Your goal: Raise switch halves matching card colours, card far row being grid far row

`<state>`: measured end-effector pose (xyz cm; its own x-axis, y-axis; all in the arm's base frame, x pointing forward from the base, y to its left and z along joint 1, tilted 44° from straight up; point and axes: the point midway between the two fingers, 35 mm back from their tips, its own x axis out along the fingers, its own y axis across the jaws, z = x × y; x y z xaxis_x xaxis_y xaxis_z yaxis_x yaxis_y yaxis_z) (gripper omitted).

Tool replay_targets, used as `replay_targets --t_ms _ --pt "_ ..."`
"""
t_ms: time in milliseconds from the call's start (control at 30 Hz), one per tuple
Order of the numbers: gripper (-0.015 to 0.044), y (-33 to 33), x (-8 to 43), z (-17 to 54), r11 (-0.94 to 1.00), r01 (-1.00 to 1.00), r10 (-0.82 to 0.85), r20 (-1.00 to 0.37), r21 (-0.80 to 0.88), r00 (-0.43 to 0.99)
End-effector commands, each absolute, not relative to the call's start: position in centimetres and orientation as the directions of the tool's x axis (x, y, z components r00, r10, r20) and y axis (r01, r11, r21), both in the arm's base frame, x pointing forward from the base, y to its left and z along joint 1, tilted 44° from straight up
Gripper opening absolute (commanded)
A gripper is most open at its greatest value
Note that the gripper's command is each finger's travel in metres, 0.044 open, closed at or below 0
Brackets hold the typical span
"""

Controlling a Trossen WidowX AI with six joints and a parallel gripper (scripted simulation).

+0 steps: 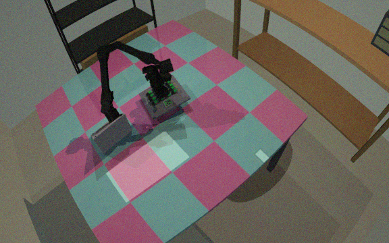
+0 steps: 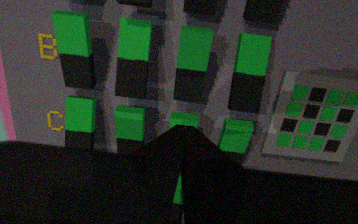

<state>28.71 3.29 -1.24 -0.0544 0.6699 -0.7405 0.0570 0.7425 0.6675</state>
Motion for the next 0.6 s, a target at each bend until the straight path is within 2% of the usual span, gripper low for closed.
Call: replay_targets --t_ms 0,567 --pt "0.0000 3.37 28.74 -1.27 0.739 0.062 0.673 -0.737 0.671 -0.053" --pt "0.0000 3.53 28.73 -1.44 0.739 0.062 0.673 -0.737 0.671 -0.053"
